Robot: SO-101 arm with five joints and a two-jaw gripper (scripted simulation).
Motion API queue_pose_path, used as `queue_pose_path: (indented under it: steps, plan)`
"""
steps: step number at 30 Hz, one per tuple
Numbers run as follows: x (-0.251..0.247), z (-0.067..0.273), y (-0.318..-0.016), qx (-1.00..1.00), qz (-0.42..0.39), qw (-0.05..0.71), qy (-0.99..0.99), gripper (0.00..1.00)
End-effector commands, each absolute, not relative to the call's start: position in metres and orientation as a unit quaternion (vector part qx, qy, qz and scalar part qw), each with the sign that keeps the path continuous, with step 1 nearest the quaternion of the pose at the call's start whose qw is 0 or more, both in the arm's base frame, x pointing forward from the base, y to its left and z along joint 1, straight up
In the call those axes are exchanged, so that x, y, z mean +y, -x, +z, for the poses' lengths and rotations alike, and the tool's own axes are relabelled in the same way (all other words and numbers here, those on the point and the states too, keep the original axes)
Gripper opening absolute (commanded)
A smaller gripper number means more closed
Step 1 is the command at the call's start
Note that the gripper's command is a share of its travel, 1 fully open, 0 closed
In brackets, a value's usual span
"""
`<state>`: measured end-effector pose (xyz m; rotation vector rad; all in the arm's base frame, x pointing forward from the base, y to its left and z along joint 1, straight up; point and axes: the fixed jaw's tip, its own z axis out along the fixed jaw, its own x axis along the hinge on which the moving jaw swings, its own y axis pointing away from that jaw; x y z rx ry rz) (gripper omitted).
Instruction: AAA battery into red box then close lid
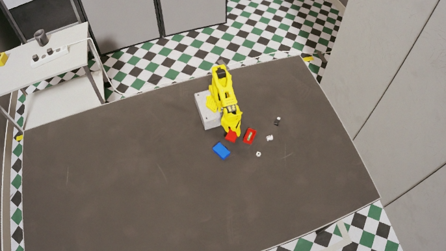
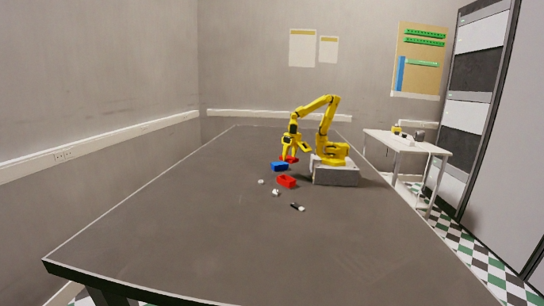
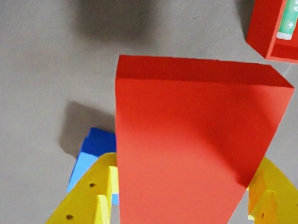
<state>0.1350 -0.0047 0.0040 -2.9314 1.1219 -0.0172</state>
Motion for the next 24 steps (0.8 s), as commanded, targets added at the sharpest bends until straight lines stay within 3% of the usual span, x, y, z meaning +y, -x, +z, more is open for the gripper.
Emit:
queue_pose_path:
  steps: [1,24]
  plan:
    - [-0.0056,0.0039,-0.1341,0.358,0.000,0.000,0.934,0.23]
    - [-0.0056,0.0012,-0.1309,0.358,0.000,0.000,0.934,0.23]
